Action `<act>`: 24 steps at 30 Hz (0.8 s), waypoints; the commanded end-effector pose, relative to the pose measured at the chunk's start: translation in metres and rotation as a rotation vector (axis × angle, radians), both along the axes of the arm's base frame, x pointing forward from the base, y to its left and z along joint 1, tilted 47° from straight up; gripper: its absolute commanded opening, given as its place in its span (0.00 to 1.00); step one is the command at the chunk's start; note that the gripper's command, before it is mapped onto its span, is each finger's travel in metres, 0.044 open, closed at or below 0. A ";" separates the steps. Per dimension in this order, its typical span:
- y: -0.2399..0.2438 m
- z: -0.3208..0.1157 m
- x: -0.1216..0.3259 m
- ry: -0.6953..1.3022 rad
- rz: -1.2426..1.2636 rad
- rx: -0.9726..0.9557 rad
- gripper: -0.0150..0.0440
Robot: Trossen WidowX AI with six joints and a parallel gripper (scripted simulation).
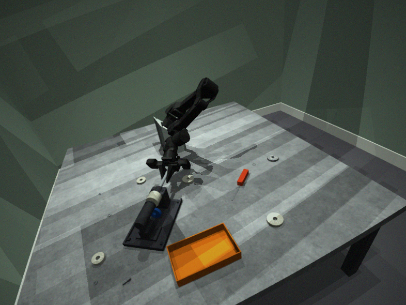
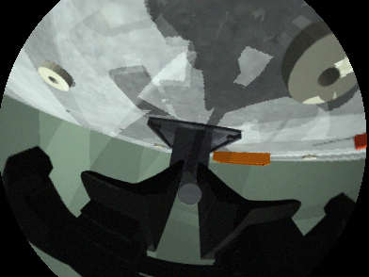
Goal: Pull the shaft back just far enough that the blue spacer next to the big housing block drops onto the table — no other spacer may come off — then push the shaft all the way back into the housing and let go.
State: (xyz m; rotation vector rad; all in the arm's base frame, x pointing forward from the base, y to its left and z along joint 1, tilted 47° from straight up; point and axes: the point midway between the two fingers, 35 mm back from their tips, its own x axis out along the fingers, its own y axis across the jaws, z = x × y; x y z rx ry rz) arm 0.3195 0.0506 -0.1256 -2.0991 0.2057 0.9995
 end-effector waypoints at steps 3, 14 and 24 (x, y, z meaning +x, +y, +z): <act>-0.001 -0.001 0.004 -0.003 -0.002 -0.001 0.25; -0.002 -0.002 0.008 -0.004 -0.002 -0.001 0.25; -0.003 -0.004 0.012 -0.004 -0.002 -0.002 0.25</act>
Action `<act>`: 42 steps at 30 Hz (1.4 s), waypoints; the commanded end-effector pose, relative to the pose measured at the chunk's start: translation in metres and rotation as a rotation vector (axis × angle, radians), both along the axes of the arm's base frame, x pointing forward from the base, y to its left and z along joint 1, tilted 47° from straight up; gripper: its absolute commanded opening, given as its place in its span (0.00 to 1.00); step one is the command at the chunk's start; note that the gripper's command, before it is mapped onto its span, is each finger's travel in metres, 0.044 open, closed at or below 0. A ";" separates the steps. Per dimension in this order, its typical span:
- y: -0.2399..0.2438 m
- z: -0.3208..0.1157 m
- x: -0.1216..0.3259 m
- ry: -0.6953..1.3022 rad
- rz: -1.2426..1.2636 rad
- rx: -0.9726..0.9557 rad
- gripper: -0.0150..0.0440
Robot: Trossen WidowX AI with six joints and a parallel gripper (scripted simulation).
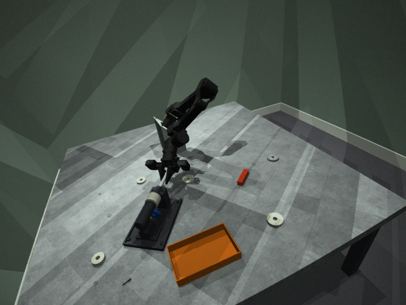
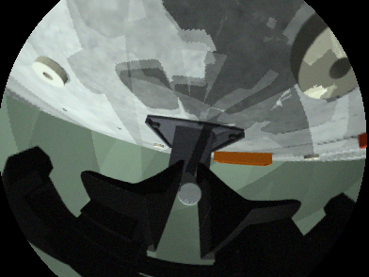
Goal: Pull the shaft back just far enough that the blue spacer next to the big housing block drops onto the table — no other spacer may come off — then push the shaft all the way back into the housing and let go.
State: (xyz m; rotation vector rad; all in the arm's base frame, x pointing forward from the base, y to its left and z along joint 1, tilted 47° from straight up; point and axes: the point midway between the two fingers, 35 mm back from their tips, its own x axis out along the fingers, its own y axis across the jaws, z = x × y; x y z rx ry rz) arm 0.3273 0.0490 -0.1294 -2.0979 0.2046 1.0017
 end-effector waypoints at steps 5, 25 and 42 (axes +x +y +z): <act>-0.002 -0.001 0.006 -0.006 -0.004 -0.003 0.25; -0.003 -0.004 0.013 -0.006 -0.004 -0.003 0.25; -0.005 -0.007 0.019 -0.007 -0.004 -0.003 0.25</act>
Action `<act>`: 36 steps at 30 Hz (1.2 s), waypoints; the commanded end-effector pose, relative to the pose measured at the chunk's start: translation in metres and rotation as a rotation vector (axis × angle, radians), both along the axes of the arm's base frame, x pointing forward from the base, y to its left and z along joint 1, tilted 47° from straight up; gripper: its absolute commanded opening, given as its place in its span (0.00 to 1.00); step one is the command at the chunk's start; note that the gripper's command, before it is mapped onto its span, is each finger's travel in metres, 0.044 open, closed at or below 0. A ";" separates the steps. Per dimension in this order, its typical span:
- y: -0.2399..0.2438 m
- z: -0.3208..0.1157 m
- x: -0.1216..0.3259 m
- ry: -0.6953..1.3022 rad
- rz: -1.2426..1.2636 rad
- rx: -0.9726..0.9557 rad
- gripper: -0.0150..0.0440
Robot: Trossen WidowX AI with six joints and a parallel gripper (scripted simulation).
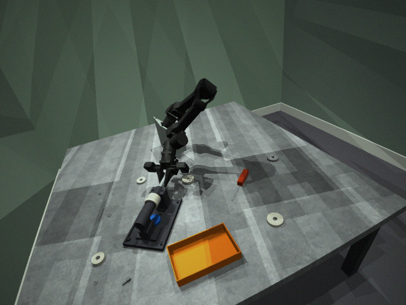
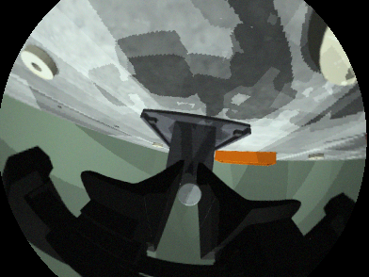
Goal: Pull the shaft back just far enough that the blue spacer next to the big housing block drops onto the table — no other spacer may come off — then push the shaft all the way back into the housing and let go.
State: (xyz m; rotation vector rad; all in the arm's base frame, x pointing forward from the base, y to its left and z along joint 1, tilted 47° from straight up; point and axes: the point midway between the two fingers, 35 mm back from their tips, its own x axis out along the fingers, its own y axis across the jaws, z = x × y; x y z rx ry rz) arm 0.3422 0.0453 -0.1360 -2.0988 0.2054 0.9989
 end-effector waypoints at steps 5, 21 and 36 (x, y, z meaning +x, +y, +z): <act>-0.001 -0.001 0.006 -0.005 -0.002 -0.002 0.25; -0.003 -0.004 0.011 -0.005 -0.002 -0.002 0.25; -0.004 -0.006 0.016 -0.006 -0.002 -0.002 0.25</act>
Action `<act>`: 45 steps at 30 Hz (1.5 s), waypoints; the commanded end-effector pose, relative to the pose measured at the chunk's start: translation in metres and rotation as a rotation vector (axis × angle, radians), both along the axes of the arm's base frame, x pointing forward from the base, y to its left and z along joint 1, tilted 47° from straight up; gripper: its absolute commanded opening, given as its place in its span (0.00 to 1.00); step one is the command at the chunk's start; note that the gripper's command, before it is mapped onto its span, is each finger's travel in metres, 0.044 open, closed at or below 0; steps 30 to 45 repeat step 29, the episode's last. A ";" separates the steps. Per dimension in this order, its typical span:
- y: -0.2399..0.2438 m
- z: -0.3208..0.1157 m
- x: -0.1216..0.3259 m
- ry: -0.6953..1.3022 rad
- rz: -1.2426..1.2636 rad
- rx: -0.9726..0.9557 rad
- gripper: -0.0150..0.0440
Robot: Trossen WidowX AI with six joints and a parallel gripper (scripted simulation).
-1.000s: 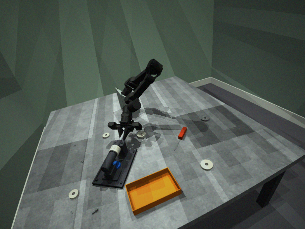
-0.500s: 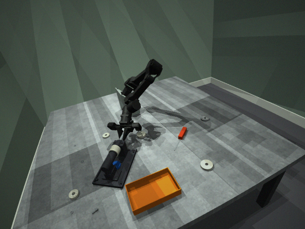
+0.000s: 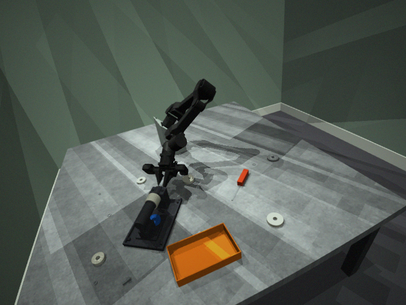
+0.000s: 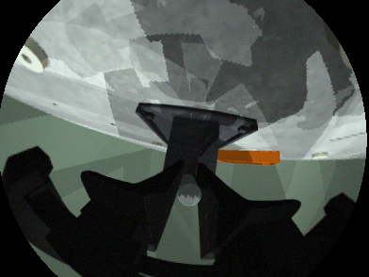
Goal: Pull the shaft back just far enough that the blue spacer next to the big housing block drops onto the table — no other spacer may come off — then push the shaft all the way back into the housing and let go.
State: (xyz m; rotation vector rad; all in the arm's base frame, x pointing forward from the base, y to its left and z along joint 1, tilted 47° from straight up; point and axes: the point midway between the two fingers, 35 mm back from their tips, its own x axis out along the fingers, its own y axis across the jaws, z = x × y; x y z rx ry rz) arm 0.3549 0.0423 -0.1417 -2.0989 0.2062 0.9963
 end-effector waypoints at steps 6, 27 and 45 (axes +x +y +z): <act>-0.001 -0.001 0.005 -0.004 -0.001 -0.003 0.25; 0.000 -0.001 0.002 0.000 0.001 0.001 0.79; -0.001 0.004 -0.002 0.000 0.001 0.000 0.88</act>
